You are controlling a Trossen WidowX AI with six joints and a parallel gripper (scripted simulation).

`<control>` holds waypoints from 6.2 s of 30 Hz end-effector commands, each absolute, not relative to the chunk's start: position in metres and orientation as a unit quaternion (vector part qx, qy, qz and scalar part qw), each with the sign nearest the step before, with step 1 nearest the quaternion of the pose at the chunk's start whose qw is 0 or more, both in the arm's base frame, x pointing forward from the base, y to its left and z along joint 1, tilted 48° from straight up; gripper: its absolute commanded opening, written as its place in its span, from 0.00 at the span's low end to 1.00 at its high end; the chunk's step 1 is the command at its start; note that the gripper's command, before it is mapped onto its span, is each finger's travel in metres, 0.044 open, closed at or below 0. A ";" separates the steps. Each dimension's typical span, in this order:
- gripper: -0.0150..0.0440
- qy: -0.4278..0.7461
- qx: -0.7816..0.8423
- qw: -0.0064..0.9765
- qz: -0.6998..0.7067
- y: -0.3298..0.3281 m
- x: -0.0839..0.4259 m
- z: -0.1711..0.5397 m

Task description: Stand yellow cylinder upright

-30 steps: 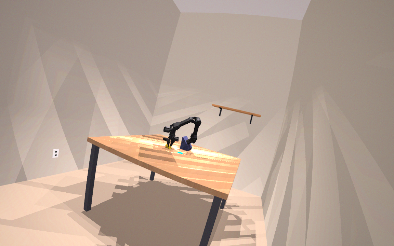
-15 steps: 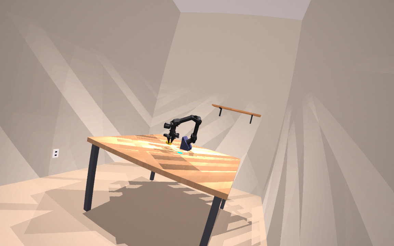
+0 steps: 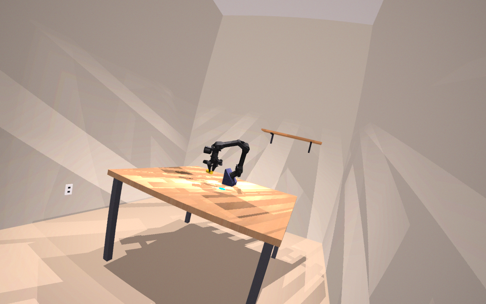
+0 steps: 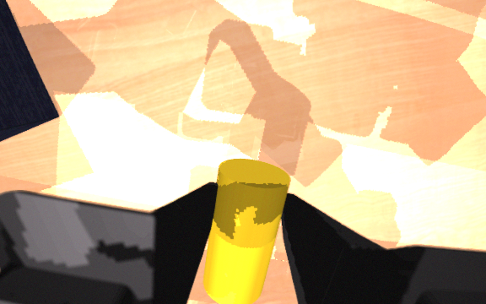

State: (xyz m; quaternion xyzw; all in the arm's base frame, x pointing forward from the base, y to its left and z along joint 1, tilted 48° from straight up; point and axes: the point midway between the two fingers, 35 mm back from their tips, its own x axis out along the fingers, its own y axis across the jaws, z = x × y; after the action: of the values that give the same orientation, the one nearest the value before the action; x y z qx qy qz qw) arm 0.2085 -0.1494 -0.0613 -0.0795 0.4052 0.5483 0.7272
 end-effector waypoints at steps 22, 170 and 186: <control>0.43 0.479 0.014 0.732 0.485 -0.151 0.217 -0.024; 0.43 0.630 0.363 0.685 -0.053 -0.059 0.219 0.072; 0.43 0.604 0.351 0.711 -0.085 -0.057 0.216 0.071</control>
State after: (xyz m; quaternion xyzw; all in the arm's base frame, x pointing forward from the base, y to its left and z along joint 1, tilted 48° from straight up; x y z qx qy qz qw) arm 0.2163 -0.0567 0.0696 0.3538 0.6111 -0.0768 0.7039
